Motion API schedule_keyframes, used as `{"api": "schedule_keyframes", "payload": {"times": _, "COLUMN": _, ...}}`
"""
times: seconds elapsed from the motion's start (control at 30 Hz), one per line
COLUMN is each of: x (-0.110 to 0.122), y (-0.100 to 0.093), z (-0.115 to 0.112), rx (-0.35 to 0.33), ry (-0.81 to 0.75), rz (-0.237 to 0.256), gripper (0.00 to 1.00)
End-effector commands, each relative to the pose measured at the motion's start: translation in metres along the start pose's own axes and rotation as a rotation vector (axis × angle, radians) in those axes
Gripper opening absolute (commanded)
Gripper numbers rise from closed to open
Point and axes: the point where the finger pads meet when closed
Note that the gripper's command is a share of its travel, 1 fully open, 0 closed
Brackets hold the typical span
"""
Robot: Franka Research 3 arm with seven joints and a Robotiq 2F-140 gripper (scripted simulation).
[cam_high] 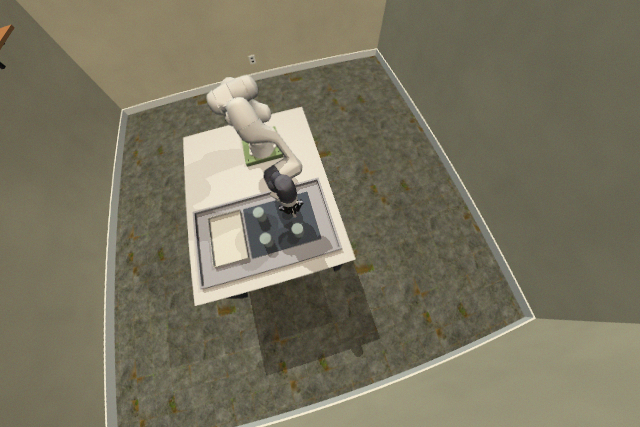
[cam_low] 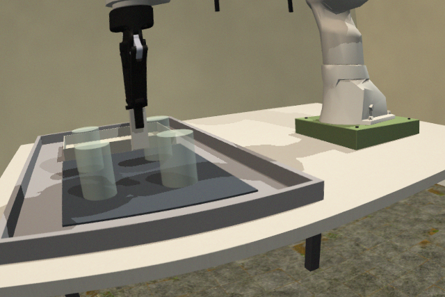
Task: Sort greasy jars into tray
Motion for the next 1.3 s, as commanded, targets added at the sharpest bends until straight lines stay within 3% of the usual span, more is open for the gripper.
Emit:
{"api": "schedule_keyframes", "payload": {"times": 0.0, "x": -0.0005, "y": 0.0006, "z": 0.0000, "rx": 0.002, "ry": 0.002, "rz": 0.003, "gripper": 0.00}}
{"api": "schedule_keyframes", "payload": {"times": 0.6, "x": -0.0005, "y": 0.0006, "z": 0.0000, "rx": 0.002, "ry": 0.002, "rz": 0.003, "gripper": 0.00}}
{"api": "schedule_keyframes", "payload": {"times": 0.63, "x": -0.0005, "y": 0.0006, "z": 0.0000, "rx": 0.002, "ry": 0.002, "rz": 0.003, "gripper": 1.00}}
{"api": "schedule_keyframes", "payload": {"times": 1.27, "x": -0.0005, "y": 0.0006, "z": 0.0000, "rx": 0.002, "ry": 0.002, "rz": 0.003, "gripper": 1.00}}
Point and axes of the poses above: the point where the finger pads meet when closed, its own y axis out along the fingers, its own x axis across the jaws, z = x × y, and after that the axes turned 4 degrees about -y, right-handed
